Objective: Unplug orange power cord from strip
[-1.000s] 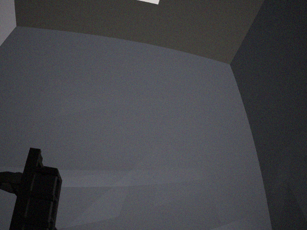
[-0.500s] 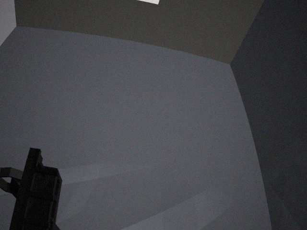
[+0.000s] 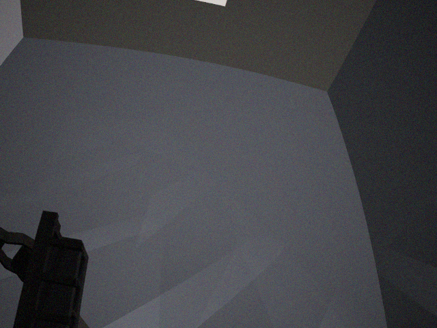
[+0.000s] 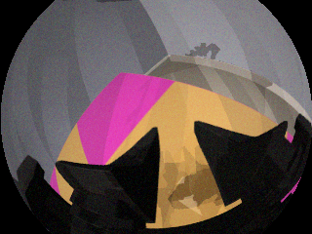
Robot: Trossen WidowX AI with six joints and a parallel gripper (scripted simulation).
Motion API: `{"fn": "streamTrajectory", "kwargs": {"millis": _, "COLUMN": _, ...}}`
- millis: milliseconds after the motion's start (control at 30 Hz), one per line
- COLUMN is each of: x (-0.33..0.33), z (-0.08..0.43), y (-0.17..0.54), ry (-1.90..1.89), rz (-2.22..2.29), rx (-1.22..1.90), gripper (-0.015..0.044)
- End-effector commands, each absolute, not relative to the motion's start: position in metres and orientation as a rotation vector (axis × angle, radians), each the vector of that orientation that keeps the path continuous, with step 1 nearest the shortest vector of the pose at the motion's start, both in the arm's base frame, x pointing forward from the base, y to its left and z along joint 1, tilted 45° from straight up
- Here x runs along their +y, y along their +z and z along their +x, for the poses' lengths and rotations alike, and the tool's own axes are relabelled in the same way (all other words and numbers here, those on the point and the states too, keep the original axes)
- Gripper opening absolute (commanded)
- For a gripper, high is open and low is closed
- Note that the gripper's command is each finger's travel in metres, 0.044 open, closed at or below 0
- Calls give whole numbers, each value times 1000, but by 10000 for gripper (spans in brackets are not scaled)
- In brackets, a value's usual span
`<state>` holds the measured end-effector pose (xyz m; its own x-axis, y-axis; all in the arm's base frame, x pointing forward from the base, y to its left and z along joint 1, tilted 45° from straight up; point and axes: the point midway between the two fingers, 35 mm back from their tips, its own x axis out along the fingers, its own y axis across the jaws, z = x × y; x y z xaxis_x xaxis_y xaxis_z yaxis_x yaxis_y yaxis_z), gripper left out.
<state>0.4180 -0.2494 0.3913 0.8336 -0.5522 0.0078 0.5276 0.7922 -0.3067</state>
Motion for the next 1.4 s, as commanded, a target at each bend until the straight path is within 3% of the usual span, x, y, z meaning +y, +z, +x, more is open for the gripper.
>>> {"fn": "streamTrajectory", "kwargs": {"millis": 0, "x": -207, "z": 441, "y": 370, "ry": -483, "rz": -340, "rx": 159, "gripper": 160}}
{"fn": "streamTrajectory", "kwargs": {"millis": 600, "x": -8, "z": 480, "y": 296, "ry": -36, "rz": -577, "rx": 370, "gripper": 160}}
{"fn": "streamTrajectory", "kwargs": {"millis": 1167, "x": 165, "z": 429, "y": 202, "ry": 446, "rz": -889, "rx": 569, "gripper": 160}}
{"fn": "streamTrajectory", "kwargs": {"millis": 1367, "x": 172, "z": 408, "y": 164, "ry": 506, "rz": -973, "rx": 716, "gripper": 160}}
